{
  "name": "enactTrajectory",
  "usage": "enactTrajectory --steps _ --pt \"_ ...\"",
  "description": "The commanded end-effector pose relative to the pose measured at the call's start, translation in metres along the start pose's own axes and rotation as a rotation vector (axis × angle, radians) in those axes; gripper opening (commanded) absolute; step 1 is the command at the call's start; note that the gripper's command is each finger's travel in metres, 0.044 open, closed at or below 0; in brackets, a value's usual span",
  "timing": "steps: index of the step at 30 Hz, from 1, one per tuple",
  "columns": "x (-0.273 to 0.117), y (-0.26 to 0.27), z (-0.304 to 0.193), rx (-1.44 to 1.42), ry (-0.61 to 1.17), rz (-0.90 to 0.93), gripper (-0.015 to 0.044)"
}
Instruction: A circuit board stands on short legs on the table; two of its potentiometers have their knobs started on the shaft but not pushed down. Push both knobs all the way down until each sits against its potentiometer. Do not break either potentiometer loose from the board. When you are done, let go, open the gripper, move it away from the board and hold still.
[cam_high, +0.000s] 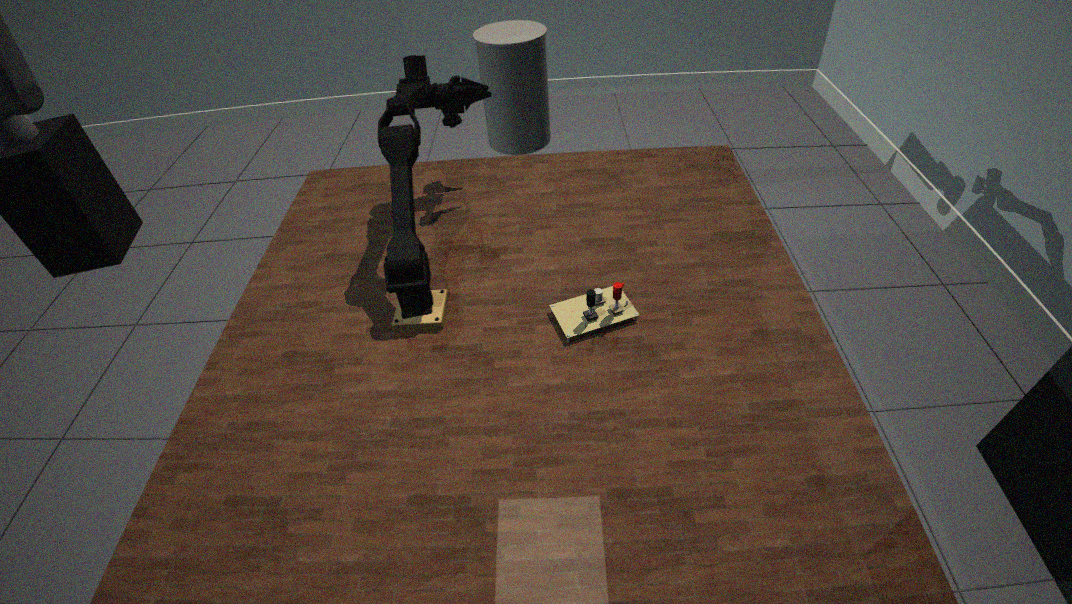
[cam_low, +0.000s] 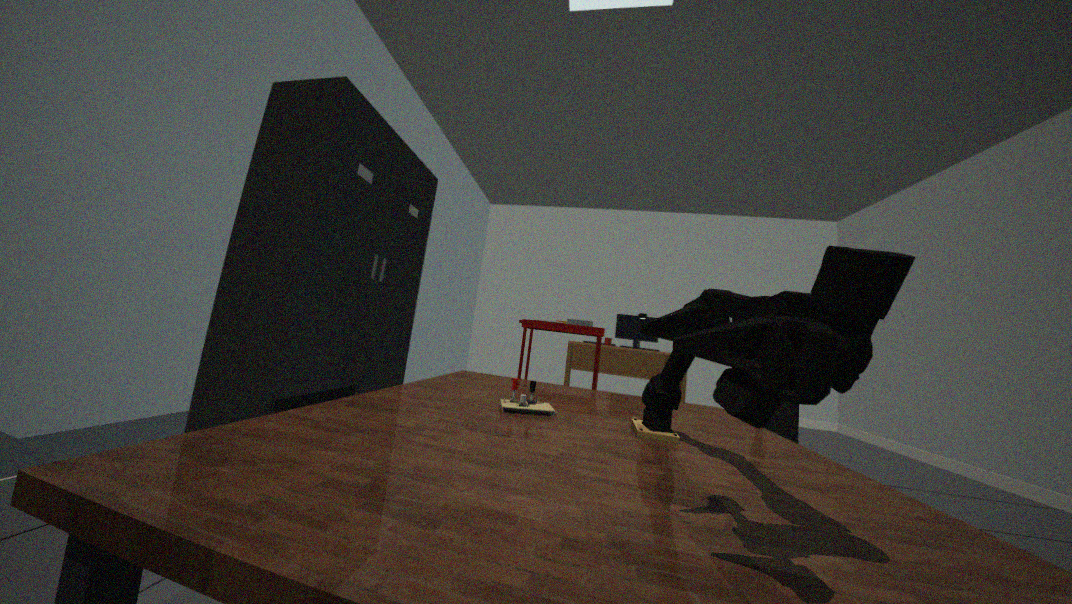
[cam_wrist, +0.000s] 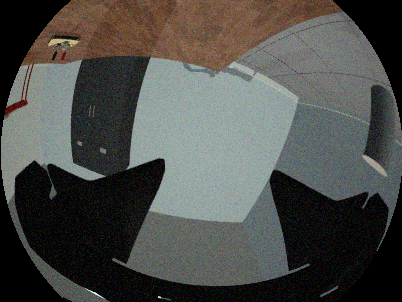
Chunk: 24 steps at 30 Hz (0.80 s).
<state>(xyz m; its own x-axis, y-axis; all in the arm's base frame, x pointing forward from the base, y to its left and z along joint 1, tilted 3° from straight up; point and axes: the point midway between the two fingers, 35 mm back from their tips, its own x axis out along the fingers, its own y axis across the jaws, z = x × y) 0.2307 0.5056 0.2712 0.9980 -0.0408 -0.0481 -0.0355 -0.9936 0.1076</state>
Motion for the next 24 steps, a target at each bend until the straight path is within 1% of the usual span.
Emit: enactTrajectory --steps 1,5,15,24 --pt "0.001 0.000 0.000 0.000 -0.001 0.000 0.0374" --pt "0.015 0.005 0.002 0.012 -0.015 0.003 0.0269" --pt "0.085 0.035 0.013 0.065 -0.101 0.026 0.0006" --pt "0.147 0.077 0.027 0.129 -0.194 0.081 0.0000"
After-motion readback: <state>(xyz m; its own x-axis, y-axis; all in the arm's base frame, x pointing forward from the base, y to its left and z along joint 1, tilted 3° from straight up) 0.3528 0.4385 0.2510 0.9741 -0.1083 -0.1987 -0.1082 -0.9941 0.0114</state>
